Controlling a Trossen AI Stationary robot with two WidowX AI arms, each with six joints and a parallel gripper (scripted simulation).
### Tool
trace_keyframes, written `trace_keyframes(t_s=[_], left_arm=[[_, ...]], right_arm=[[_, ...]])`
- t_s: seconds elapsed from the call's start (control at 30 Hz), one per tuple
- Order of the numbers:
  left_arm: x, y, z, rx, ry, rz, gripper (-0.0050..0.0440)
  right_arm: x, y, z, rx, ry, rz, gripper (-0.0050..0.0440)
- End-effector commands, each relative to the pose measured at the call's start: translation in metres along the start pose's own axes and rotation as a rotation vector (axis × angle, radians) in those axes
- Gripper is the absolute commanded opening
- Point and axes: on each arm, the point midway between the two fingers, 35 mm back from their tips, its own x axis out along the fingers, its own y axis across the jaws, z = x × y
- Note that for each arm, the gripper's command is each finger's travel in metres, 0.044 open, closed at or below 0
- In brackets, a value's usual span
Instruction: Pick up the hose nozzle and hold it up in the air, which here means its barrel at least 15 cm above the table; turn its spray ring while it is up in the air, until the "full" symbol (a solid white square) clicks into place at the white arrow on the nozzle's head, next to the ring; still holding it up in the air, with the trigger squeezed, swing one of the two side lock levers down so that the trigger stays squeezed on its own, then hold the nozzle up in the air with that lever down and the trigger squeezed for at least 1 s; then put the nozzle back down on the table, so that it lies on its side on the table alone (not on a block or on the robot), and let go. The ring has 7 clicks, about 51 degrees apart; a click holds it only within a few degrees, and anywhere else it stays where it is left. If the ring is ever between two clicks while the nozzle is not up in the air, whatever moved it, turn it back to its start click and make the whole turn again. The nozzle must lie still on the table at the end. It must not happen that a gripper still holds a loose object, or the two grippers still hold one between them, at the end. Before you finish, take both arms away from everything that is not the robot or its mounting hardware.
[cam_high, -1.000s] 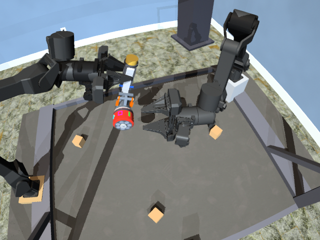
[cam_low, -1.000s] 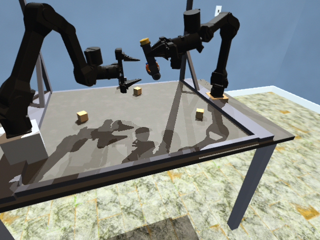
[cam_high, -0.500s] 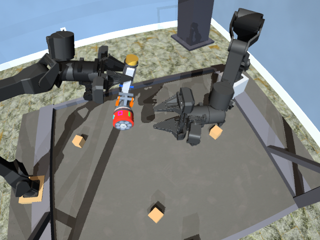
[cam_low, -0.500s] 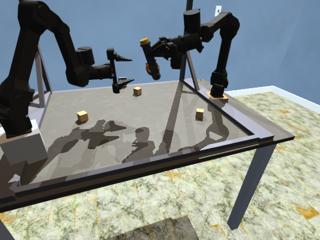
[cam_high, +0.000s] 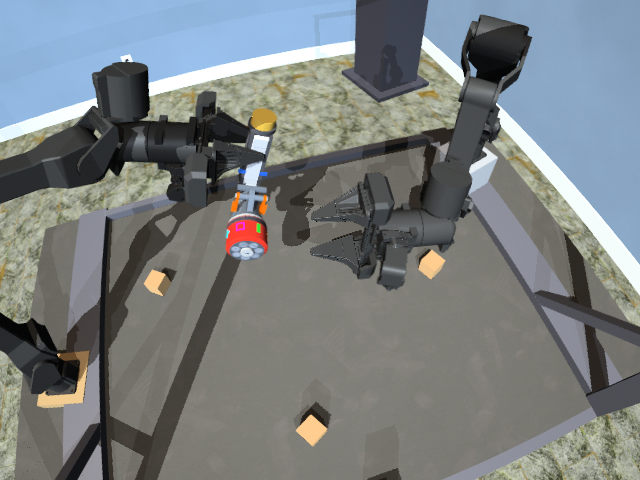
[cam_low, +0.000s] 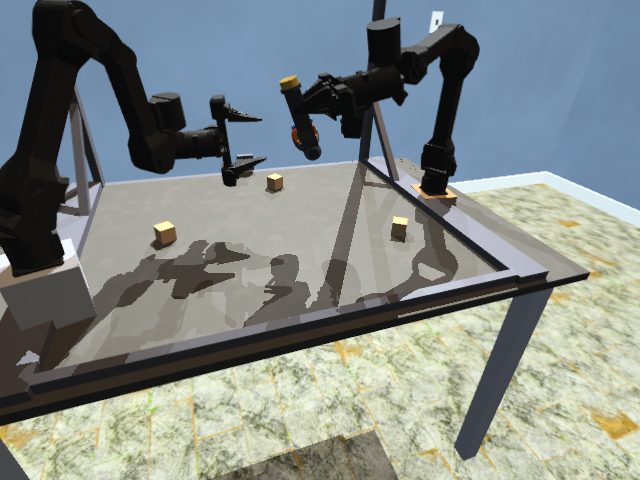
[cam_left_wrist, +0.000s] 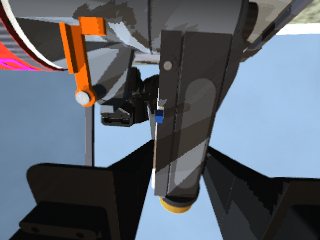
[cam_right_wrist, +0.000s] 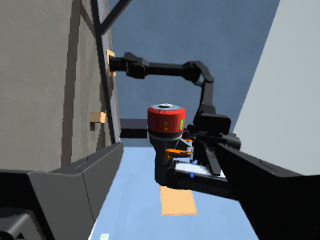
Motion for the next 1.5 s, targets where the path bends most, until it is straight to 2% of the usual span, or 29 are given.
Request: trace_keyframes(t_s=[0.0,0.83,0.87,1.47], left_arm=[[-0.0054,0.0014,-0.0145,0.019,0.032,-0.005,0.0167],[-0.0056,0.0014,-0.0148,0.02,0.032,-0.005,0.0167],[-0.0056,0.0014,-0.0148,0.02,0.032,-0.005,0.0167],[-0.0057,0.0014,-0.015,0.02,0.033,-0.005,0.0167]], right_arm=[[0.0001,-0.0061,-0.0006,0.01,0.004,-0.01,0.041],[0.0005,-0.004,0.0001,0.008,0.005,-0.008,0.041],[0.0005,-0.004,0.0001,0.008,0.005,-0.008,0.0175],[0.0011,-0.0049,-0.0012,0.037,0.006,-0.008,0.0175]])
